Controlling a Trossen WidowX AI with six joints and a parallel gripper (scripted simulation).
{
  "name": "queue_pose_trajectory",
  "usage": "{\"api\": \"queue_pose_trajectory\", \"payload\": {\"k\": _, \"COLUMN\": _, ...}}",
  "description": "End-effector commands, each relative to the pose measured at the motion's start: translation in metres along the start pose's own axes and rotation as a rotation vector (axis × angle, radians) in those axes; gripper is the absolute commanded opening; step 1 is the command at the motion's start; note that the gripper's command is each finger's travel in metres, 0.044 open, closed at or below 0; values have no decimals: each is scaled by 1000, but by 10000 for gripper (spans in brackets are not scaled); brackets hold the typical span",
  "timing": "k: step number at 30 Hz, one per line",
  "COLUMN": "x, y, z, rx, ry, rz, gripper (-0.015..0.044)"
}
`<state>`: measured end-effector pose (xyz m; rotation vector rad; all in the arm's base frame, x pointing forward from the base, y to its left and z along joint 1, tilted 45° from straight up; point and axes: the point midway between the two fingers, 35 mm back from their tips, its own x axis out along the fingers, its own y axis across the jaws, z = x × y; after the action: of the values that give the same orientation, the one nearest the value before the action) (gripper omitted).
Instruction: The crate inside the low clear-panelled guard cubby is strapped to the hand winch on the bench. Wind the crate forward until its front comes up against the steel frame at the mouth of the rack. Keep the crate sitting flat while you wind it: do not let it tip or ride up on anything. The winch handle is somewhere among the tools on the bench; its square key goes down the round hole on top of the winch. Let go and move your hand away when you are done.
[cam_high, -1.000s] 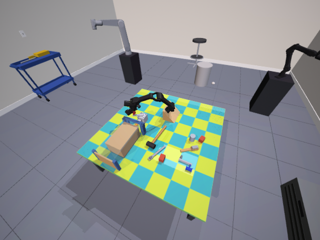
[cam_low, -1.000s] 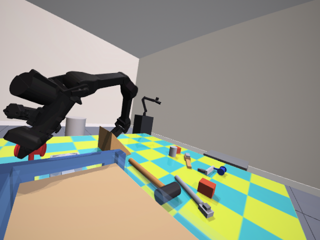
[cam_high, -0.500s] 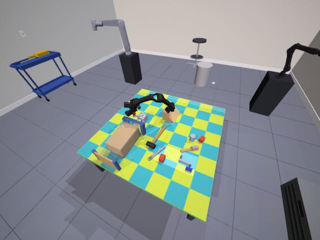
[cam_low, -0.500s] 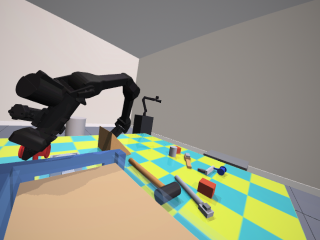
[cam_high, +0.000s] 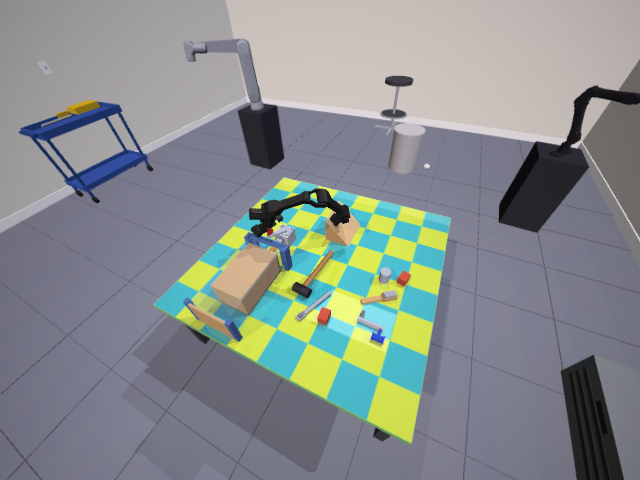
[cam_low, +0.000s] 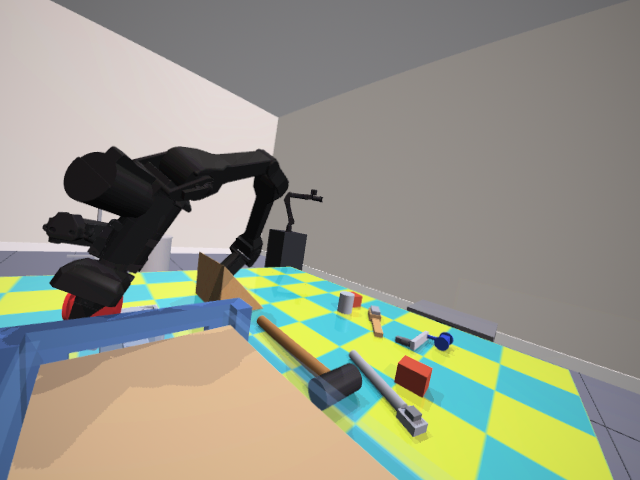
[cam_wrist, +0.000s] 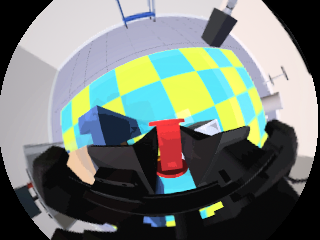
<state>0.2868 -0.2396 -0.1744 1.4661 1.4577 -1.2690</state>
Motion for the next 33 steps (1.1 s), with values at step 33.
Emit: {"api": "queue_pose_trajectory", "payload": {"k": 33, "x": -27, "y": 0, "z": -62, "rx": -9, "ry": 30, "rz": 4, "gripper": 0}}
